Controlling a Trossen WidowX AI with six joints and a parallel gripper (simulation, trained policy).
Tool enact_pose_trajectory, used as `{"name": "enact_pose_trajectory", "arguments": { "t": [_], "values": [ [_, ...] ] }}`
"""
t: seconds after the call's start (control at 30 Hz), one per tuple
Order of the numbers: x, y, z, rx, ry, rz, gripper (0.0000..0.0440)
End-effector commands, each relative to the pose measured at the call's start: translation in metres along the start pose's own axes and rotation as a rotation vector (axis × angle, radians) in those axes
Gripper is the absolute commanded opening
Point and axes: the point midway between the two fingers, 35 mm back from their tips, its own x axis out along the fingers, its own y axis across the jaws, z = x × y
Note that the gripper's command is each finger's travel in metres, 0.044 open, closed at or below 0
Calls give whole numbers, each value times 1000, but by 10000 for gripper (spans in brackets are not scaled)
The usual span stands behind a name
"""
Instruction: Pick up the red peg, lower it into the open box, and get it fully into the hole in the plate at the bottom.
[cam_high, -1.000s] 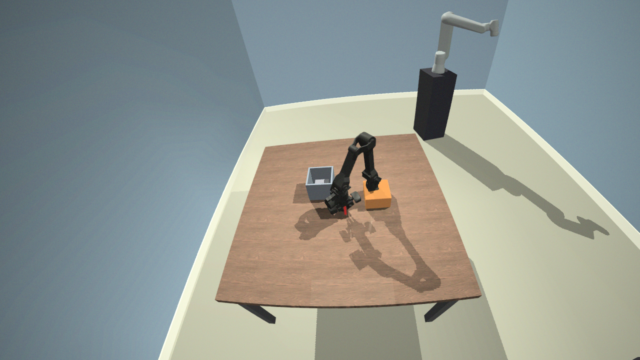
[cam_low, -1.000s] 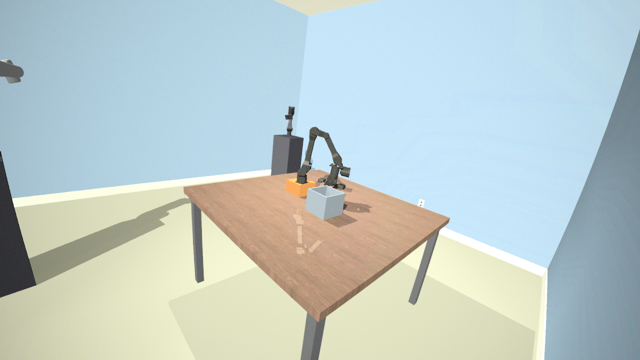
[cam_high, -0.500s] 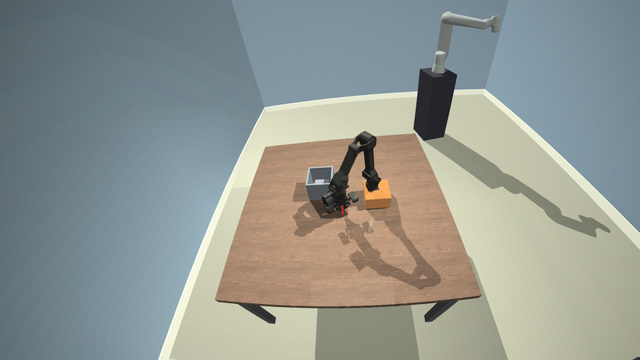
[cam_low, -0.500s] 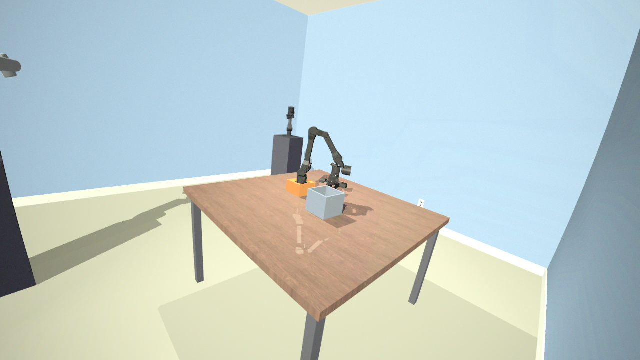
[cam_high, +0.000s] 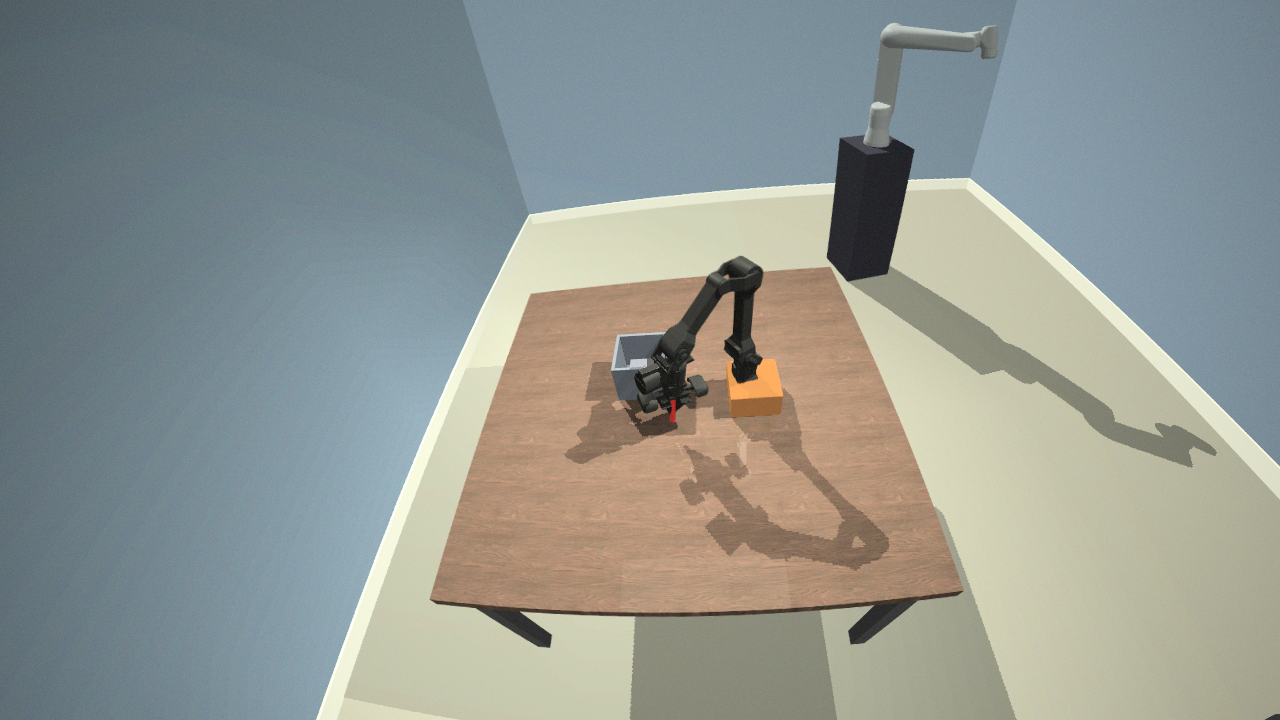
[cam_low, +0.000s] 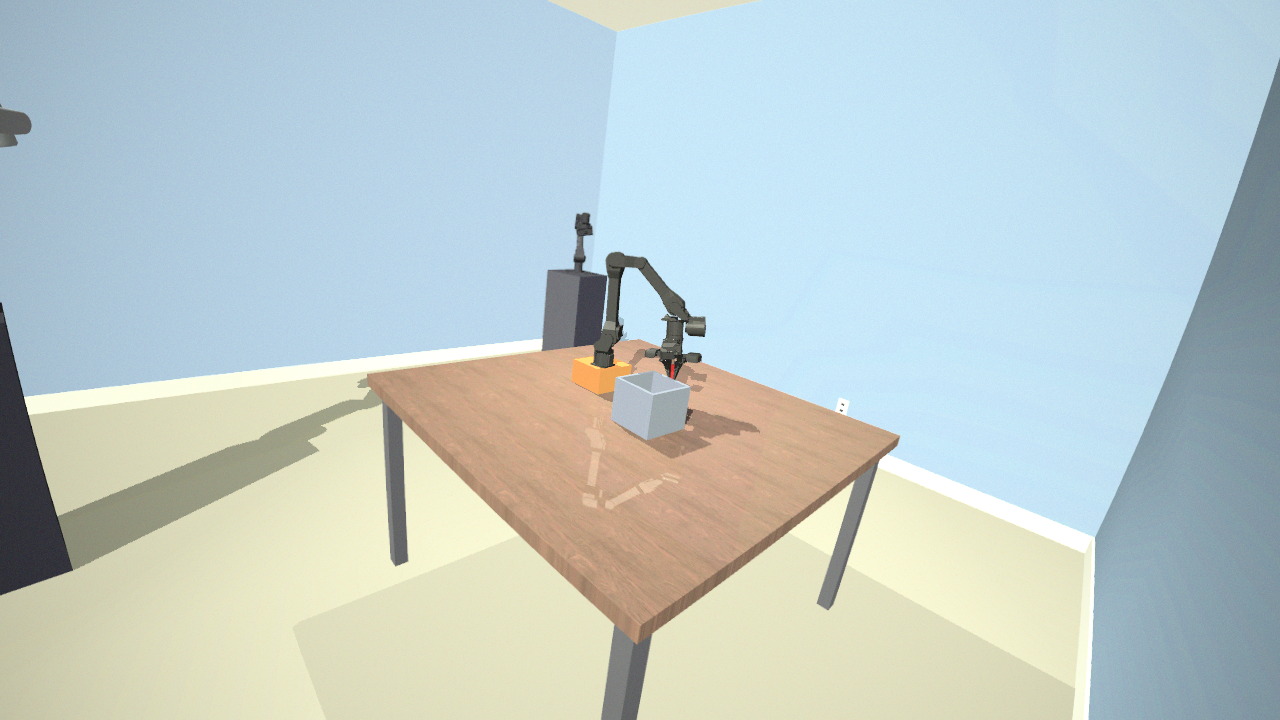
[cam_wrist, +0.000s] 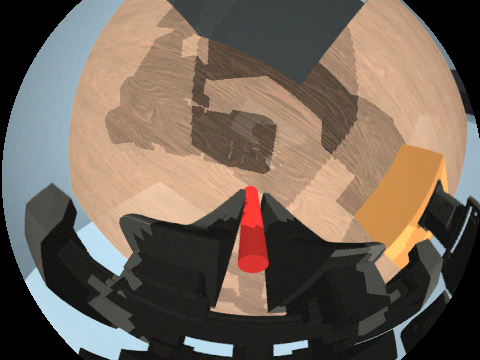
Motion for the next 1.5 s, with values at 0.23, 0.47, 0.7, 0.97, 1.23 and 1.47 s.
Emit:
{"name": "enact_pose_trajectory", "arguments": {
  "t": [0.23,0.47,0.7,0.97,1.23,1.47],
  "values": [
    [-42,22,27,9,-16,72,0],
    [-70,27,53,17,-39,78,0],
    [-89,28,82,36,-63,69,0],
    [-96,25,112,66,-92,57,0],
    [-95,20,138,95,-106,33,0],
    [-90,16,156,112,-105,14,0]
  ]
}}
